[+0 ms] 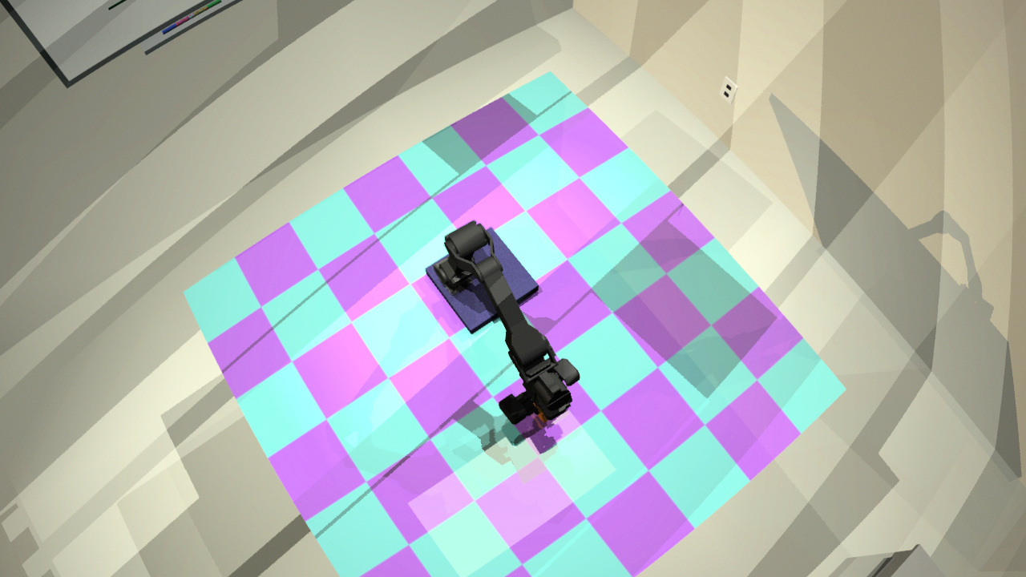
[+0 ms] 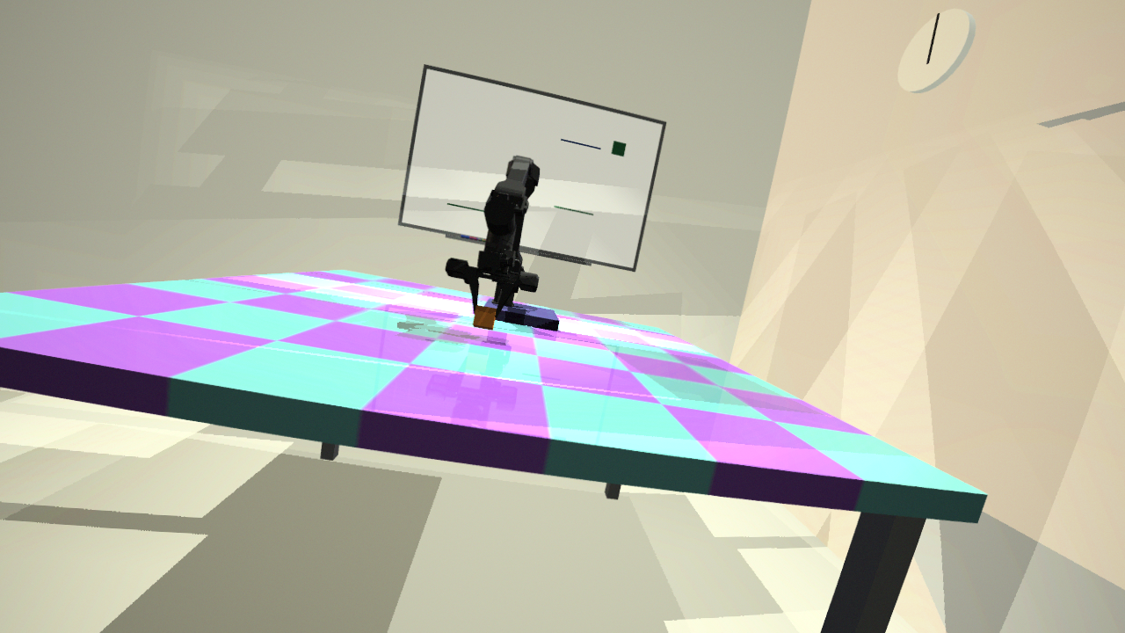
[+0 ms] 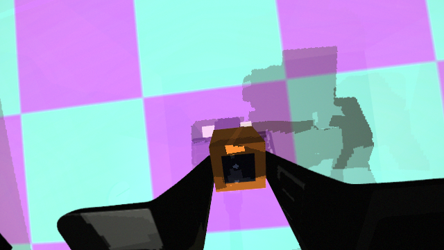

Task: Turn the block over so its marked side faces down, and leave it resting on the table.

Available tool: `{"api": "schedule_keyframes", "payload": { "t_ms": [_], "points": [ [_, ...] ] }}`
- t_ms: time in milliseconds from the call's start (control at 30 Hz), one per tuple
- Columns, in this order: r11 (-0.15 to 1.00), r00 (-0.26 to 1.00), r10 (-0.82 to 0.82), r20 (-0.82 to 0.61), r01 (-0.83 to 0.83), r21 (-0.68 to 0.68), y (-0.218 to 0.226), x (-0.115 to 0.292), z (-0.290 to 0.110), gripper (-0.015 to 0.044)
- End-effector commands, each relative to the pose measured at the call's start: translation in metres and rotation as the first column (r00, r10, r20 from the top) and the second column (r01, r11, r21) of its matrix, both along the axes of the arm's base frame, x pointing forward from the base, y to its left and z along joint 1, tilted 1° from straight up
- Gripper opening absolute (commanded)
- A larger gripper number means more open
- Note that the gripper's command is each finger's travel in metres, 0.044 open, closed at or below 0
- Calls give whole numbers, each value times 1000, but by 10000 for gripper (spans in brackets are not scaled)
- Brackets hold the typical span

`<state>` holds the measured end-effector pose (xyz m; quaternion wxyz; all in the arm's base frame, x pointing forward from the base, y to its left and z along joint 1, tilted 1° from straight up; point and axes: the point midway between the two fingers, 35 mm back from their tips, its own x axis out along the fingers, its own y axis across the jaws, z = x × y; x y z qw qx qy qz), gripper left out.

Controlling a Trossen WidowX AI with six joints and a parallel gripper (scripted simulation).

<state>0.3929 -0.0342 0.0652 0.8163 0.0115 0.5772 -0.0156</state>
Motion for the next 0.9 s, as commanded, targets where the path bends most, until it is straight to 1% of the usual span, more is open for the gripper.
{"api": "schedule_keyframes", "payload": {
  "t_ms": [0,367,533,867],
  "points": [
    [1000,998,4,66,-4,-1,1,-2,-1,0],
    [1000,975,7,220,-5,-8,1,-8,0,0],
    [1000,973,7,232,-5,-9,1,-8,-1,0],
    [1000,928,6,372,-1,-14,0,3,-20,0]
  ]
}}
